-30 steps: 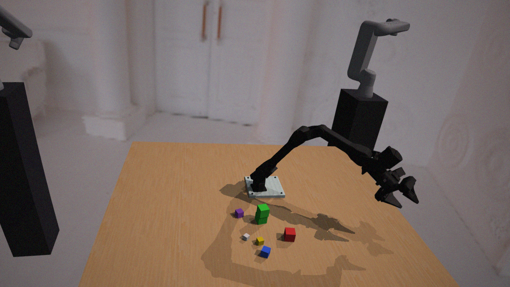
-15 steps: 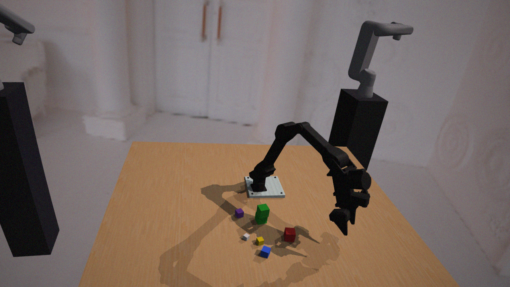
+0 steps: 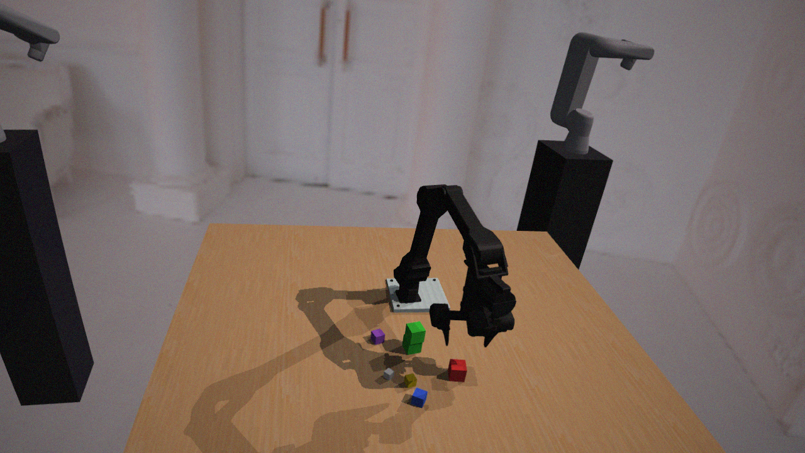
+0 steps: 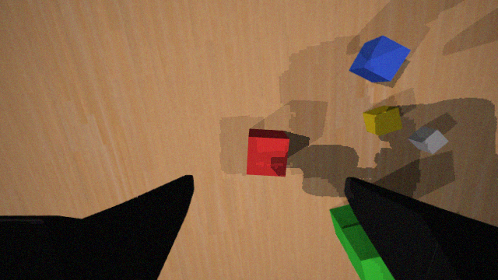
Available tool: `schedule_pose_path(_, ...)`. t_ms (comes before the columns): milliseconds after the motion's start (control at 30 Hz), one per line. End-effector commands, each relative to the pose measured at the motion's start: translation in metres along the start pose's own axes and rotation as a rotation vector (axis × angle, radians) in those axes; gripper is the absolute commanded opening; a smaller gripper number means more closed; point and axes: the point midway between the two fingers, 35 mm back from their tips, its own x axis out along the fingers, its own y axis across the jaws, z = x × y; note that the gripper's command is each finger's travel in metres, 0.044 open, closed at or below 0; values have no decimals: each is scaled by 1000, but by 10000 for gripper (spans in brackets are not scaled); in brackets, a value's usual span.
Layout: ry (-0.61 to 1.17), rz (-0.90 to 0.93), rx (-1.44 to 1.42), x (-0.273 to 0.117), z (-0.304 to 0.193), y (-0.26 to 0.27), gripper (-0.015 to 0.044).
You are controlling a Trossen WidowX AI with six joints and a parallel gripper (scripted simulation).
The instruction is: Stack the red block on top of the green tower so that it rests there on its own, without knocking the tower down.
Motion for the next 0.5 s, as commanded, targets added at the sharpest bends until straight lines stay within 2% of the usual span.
schedule_pose_path(0,28,-12,45,1,-7,-4,440)
schedule_pose_path(200,28,-12,45,6,-7,-4,440)
schedule_pose_path(467,28,-12,45,50,-10,-4,440)
